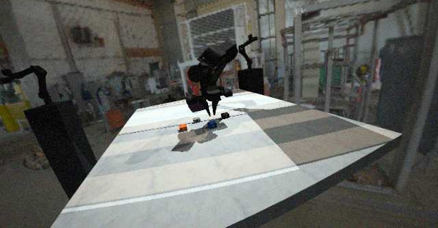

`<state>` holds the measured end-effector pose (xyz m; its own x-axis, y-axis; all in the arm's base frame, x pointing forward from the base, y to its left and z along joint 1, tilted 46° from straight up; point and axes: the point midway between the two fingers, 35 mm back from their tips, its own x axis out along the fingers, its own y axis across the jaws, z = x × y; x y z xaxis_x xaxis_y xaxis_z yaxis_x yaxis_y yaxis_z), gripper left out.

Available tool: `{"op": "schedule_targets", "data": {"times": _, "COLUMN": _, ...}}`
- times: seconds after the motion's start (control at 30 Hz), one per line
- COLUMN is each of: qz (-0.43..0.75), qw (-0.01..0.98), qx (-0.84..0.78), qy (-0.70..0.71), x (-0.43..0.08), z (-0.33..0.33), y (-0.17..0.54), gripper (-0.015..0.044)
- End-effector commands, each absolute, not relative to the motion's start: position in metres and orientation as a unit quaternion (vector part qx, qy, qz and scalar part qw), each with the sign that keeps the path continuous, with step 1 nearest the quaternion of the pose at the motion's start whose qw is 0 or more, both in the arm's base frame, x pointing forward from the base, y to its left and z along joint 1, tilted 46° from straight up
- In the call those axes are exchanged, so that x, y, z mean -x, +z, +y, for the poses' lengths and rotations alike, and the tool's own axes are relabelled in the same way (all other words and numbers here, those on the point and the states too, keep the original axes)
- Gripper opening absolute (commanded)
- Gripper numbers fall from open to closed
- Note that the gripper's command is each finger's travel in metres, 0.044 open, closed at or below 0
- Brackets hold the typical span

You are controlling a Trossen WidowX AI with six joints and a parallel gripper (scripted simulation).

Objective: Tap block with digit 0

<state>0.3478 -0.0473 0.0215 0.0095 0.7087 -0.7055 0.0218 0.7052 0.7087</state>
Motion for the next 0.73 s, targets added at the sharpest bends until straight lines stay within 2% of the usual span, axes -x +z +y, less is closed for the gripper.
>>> {"op": "schedule_targets", "data": {"times": 0.0, "qz": 0.651, "qw": 0.657, "qx": -0.277, "qy": 0.261, "x": -0.343, "z": -0.029, "y": 0.063, "gripper": 0.0151}}
{"op": "schedule_targets", "data": {"times": 0.3, "qz": 0.640, "qw": 0.666, "qx": -0.295, "qy": 0.242, "x": -0.288, "z": 0.026, "y": 0.181, "gripper": 0.0388}}
{"op": "schedule_targets", "data": {"times": 0.33, "qz": 0.639, "qw": 0.667, "qx": -0.298, "qy": 0.241, "x": -0.279, "z": 0.032, "y": 0.192, "gripper": 0.0400}}
{"op": "schedule_targets", "data": {"times": 0.47, "qz": 0.634, "qw": 0.669, "qx": -0.306, "qy": 0.237, "x": -0.245, "z": 0.051, "y": 0.224, "gripper": 0.0400}}
{"op": "schedule_targets", "data": {"times": 0.7, "qz": 0.634, "qw": 0.669, "qx": -0.306, "qy": 0.237, "x": -0.244, "z": 0.052, "y": 0.225, "gripper": 0.0400}}
